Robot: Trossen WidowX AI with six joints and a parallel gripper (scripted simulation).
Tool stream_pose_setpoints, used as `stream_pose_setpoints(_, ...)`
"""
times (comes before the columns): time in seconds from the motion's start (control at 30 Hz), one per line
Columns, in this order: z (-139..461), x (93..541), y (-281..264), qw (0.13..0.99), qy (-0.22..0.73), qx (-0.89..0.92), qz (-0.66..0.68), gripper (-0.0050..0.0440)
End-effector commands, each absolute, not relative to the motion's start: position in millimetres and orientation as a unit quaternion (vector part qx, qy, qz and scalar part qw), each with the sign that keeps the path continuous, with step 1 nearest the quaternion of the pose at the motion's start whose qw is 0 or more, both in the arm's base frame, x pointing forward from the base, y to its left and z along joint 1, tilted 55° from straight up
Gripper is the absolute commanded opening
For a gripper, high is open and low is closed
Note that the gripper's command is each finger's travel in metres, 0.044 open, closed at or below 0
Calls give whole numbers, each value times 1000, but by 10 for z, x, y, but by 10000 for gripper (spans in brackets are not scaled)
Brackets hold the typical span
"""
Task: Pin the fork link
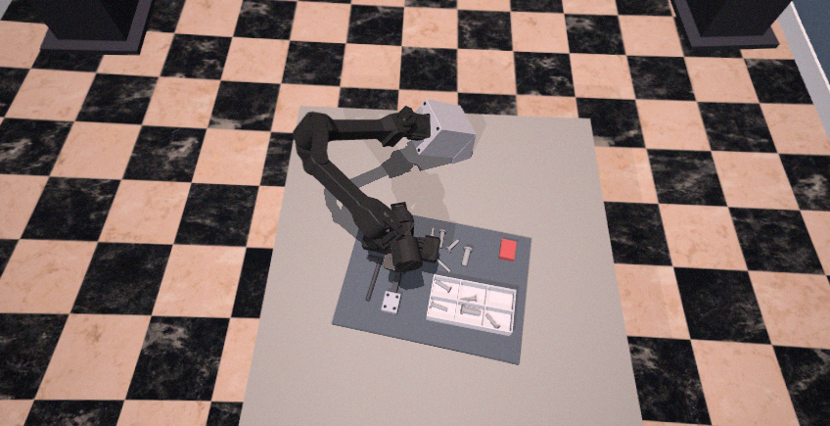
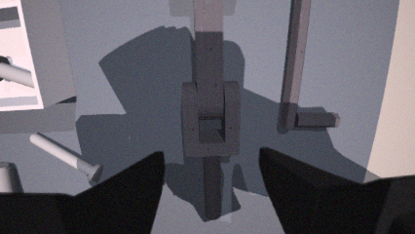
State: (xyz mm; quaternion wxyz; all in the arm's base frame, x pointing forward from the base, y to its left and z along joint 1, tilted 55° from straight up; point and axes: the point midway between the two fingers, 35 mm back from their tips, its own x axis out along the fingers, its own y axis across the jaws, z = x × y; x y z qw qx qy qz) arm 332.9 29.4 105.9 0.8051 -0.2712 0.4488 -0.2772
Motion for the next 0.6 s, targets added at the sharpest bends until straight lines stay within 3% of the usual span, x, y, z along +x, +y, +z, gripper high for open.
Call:
stream_pose_setpoints(0.0,1146,3353,323,814,438,-262,-278,250)
stream_pose_setpoints(0.33,1146,3353,323,814,438,-262,-278,250)
stream_pose_setpoints(0.37,1146,3353,323,814,438,-262,-278,-50)
stream_pose_setpoints(0.57,1049,3332,347,814,439,-252,-284,-50)
